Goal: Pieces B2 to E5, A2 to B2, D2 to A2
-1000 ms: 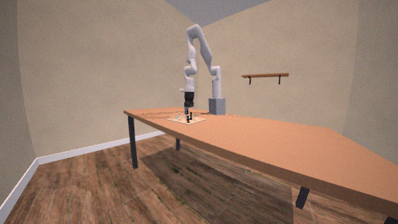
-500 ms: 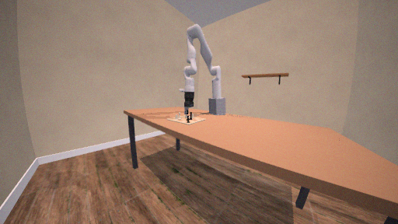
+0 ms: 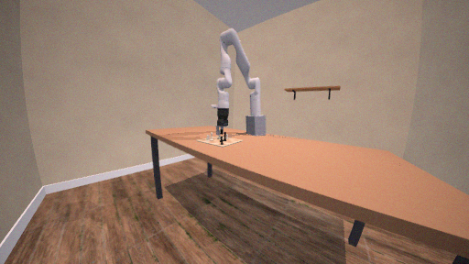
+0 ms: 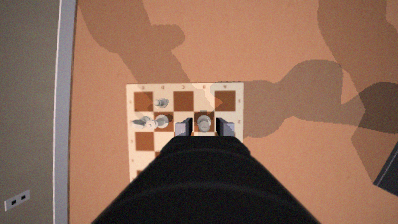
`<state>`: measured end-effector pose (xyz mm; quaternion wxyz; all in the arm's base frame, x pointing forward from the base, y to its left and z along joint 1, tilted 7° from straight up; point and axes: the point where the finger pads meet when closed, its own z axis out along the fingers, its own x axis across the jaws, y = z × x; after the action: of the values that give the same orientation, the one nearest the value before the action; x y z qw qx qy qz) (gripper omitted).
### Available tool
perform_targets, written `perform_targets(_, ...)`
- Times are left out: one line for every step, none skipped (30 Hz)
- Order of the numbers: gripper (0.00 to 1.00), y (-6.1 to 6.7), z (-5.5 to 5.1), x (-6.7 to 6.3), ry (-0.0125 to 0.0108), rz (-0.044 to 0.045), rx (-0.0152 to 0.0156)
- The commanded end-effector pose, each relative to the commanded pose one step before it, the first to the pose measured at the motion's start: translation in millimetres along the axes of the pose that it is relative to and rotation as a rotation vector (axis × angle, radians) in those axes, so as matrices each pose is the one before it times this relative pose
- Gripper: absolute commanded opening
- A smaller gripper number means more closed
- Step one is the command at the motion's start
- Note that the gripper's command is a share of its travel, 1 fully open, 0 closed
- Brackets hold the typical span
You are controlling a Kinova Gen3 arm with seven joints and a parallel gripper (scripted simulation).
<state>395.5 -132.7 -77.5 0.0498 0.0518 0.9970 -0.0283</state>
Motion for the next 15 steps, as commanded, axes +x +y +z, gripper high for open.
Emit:
perform_targets(0.79,-0.05,-0.54,-0.62,-0.00152,0.00003,0.0001)
perform_targets(0.79,0.0,0.0,0.0,0.0,0.0,0.0)
perform_targets(0.79,0.0,0.0,0.0,0.0,0.0,0.0)
perform_targets(0.79,0.0,0.0,0.0,0.0,0.0,0.0)
perform_targets(0.79,0.0,-0.03,0.0,0.0,0.0,0.0)
perform_targets(0.79,0.0,-0.22,0.0,0.0,0.0,0.0)
perform_targets(0.79,0.0,-0.56,0.0,0.0,0.0,0.0)
perform_targets(0.79,0.0,-1.02,0.0,0.0,0.0,0.0)
perform_targets(0.79,0.0,-1.55,0.0,0.0,0.0,0.0)
perform_targets(0.79,0.0,-2.14,0.0,0.0,0.0,0.0)
perform_targets(0.79,0.0,-2.75,0.0,0.0,0.0,0.0)
perform_targets(0.79,0.0,-3.35,0.0,0.0,0.0,0.0)
perform_targets(0.79,0.0,-3.93,0.0,0.0,0.0,0.0)
perform_targets(0.79,0.0,-4.46,0.0,0.0,0.0,0.0)
perform_targets(0.79,0.0,0.0,0.0,0.0,0.0,0.0)
